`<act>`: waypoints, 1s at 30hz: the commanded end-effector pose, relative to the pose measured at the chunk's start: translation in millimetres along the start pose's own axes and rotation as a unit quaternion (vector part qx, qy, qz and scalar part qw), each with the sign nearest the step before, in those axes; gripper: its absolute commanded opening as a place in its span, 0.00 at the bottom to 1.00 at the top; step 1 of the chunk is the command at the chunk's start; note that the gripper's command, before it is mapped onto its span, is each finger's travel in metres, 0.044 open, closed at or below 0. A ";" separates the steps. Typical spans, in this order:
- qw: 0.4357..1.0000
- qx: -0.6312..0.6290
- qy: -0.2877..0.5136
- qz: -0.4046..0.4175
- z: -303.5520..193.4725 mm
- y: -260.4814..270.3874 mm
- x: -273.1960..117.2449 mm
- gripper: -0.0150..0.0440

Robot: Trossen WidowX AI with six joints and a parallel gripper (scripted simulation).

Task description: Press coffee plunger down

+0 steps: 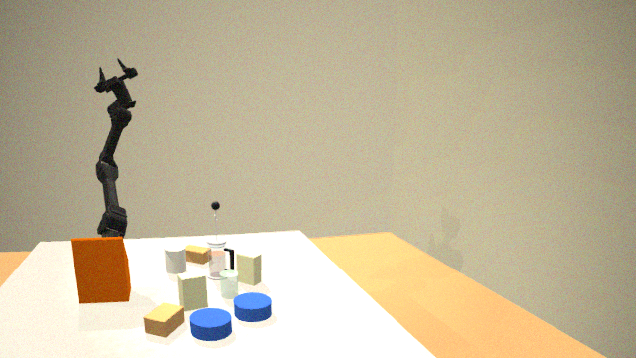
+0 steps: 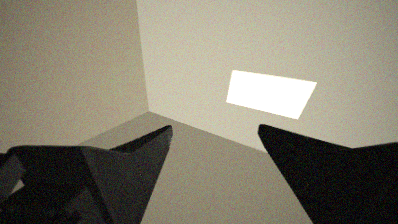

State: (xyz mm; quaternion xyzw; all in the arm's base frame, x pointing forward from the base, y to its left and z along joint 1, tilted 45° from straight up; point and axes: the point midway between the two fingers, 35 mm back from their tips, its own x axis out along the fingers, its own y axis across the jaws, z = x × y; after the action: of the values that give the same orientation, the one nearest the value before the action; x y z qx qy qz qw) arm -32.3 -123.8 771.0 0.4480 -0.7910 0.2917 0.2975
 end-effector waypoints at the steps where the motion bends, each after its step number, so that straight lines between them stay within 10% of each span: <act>1: 1.000 -0.005 0.001 -0.004 0.8 -2.4 -0.1 0.98; 15: 0.920 -0.277 0.093 -0.261 68.7 -152.3 -50.1 1.00; 30: 0.625 -0.431 0.380 -0.528 183.9 -285.0 -236.3 1.00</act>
State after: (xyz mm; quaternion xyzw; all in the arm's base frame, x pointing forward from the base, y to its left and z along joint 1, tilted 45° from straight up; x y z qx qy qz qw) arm 258.7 -255.8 569.8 0.4726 -0.3401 -0.1449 0.8000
